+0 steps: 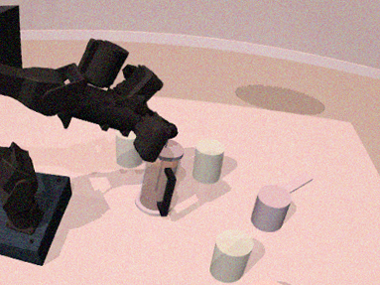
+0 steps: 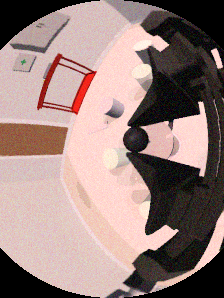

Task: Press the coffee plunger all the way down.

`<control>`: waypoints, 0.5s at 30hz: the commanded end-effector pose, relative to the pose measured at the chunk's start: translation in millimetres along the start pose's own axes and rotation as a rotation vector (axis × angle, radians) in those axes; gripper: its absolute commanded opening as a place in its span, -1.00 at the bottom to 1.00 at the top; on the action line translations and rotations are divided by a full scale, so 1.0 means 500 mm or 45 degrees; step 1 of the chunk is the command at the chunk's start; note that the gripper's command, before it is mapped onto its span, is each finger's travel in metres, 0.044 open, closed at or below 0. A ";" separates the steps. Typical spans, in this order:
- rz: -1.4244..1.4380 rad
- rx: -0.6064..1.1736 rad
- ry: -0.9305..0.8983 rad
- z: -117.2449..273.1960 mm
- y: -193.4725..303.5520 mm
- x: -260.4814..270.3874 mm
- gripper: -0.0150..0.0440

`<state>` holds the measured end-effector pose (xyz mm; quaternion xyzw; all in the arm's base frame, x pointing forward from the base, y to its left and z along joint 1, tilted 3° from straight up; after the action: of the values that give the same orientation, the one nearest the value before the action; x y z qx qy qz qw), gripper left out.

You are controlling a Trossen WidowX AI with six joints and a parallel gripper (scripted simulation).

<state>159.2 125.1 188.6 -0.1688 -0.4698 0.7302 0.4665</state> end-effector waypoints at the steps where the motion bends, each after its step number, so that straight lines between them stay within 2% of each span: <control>1: 0.006 0.042 0.008 -0.009 0.010 -0.003 -0.09; 15: 0.006 0.041 0.008 -0.011 0.006 -0.002 -0.09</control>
<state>161.2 126.6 185.8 -0.1665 -0.4637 0.7333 0.4686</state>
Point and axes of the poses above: the point midway between the two fingers, 35 mm back from their tips, its own z axis back along the fingers, its own x axis across the jaws, y = z × x, the point moved 10 cm from there along z, back along the fingers, and after that the axes turned 13 degrees about -z, right-handed, at the moved point
